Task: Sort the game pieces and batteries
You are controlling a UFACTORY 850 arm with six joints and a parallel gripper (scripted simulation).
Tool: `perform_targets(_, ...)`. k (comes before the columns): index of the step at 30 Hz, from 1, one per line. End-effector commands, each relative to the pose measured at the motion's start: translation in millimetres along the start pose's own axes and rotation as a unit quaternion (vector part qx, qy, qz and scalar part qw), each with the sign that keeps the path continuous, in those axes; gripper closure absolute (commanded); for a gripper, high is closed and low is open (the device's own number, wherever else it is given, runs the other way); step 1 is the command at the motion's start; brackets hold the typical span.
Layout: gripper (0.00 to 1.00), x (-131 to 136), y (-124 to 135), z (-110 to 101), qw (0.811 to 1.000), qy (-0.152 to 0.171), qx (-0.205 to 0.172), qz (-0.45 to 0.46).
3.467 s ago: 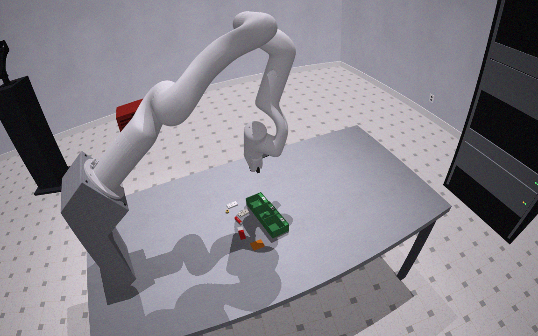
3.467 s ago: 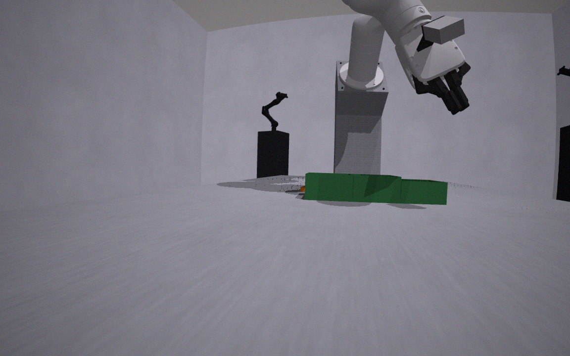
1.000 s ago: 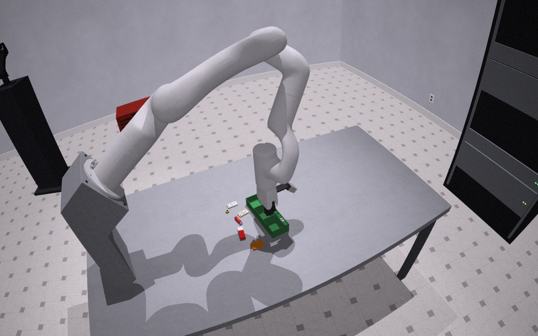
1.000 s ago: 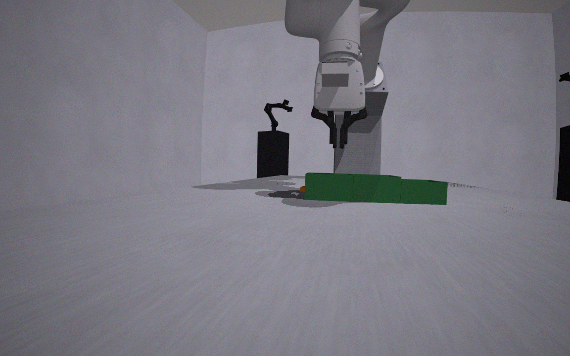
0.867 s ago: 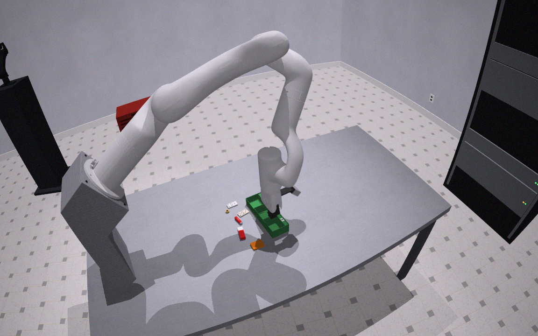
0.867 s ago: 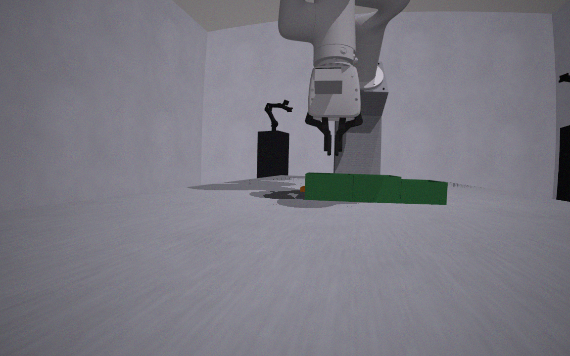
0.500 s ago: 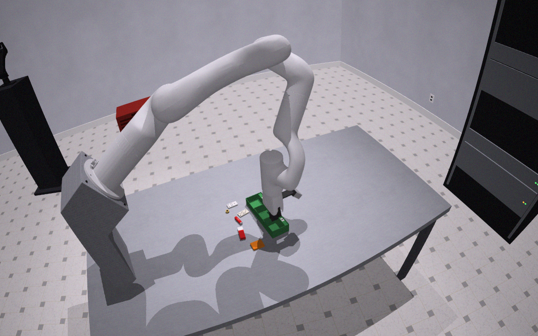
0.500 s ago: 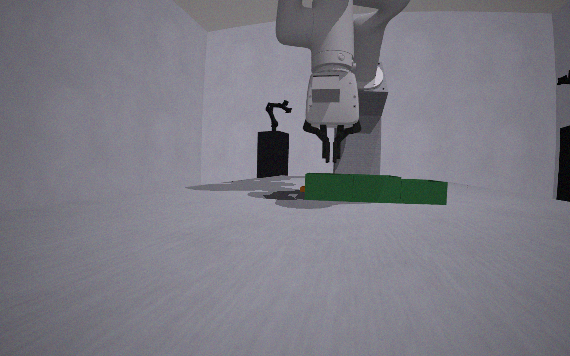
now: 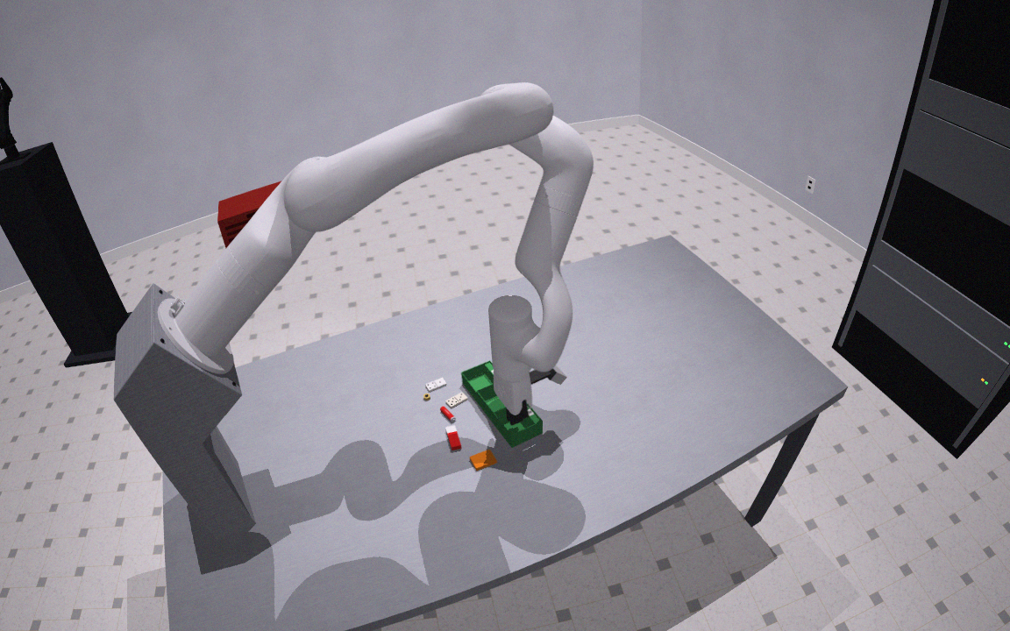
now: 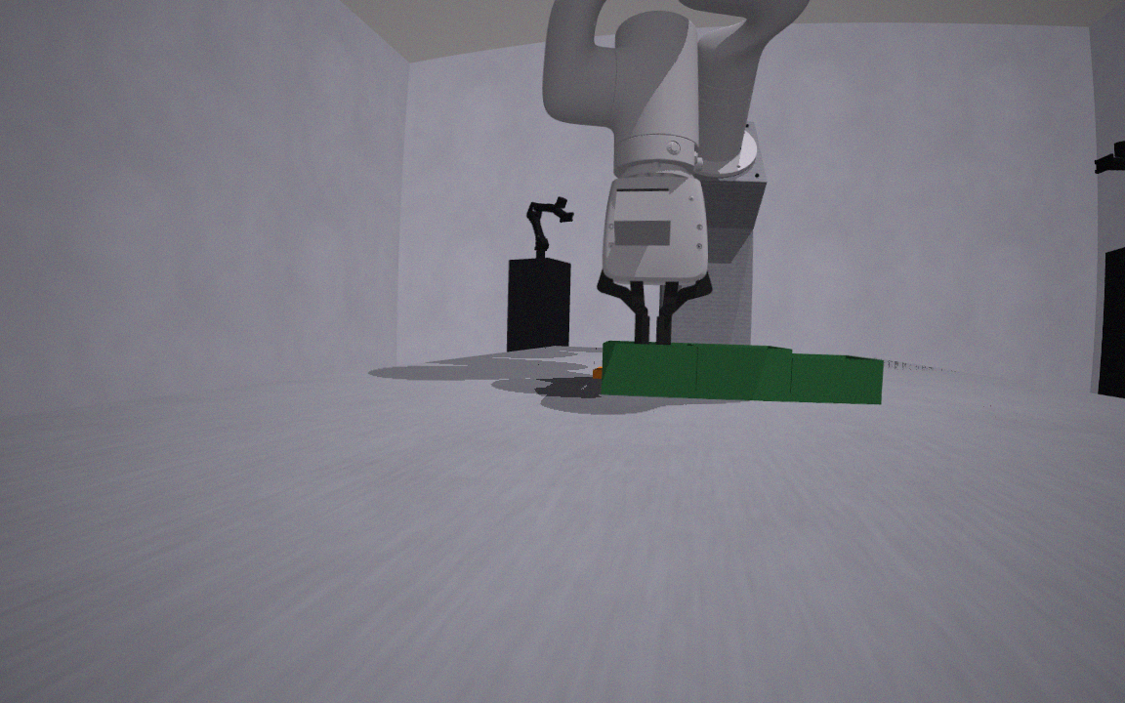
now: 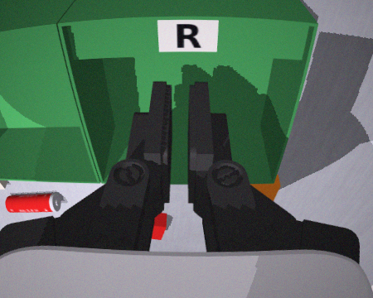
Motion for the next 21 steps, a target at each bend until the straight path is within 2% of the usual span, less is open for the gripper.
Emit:
perform_targets(1, 0.93, 0.3, -0.5, 11.5, 1.000, 0.000, 0.000, 0.000)
perform_targets(4, 0.93, 0.3, -0.5, 17.6, 1.000, 0.000, 0.000, 0.000)
perform_targets(21, 0.93, 0.3, -0.6, 17.5, 1.000, 0.000, 0.000, 0.000)
Point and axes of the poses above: the point where the finger pads meet when closed, its own z axis out along the fingers, its own x axis across the jaws, y = z × x, the point moved 2 cm from there along -z, back along the fingers, and after that the axes turned 11 degrees about -z, right-handed, at the moved point
